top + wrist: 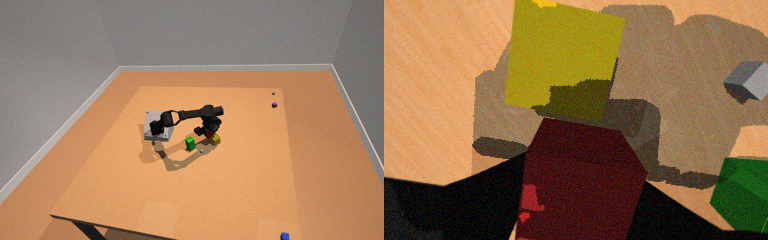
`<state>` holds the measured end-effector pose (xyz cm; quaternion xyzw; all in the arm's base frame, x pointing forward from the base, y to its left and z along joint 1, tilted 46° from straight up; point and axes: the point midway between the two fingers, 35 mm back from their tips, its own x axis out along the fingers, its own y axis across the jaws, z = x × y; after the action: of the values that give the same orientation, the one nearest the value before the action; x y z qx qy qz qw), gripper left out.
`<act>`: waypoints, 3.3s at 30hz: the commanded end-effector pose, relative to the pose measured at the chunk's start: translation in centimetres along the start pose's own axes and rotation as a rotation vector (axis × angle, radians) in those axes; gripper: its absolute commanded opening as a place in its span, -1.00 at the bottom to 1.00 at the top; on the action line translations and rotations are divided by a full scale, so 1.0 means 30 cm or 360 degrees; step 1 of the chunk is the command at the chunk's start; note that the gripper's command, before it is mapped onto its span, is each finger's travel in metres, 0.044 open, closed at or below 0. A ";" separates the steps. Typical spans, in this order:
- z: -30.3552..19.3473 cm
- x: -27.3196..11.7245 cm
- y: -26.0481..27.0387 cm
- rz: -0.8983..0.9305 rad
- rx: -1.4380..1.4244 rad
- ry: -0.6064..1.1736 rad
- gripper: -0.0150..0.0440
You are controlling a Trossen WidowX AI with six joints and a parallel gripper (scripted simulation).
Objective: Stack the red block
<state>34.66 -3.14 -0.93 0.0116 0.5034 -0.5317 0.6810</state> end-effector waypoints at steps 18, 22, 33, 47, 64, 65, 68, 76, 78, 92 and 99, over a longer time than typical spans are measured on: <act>0.002 -0.289 0.001 0.0015 0.0012 0.0006 -0.49; 0.002 -0.289 0.003 0.0015 0.0012 0.0006 -0.49; 0.008 -0.305 -0.143 0.0011 0.0009 0.0007 -0.49; -0.016 -0.300 -0.354 0.0005 0.0005 0.0007 -0.49; -0.052 -0.265 -0.464 0.0002 0.0003 0.0007 -0.49; -0.052 -0.261 -0.463 0.0002 0.0003 0.0007 -0.49; -0.051 -0.237 -0.463 0.0003 0.0003 0.0007 -0.49; -0.051 -0.169 -0.464 0.0002 0.0003 0.0005 -0.49; -0.051 -0.169 -0.464 0.0002 0.0003 0.0005 -0.49; -0.051 -0.168 -0.464 0.0002 0.0003 0.0005 -0.49; -0.051 -0.166 -0.464 0.0001 0.0004 0.0005 -0.49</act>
<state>23.71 -4.73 9.02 0.0161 0.5043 -0.5326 0.6795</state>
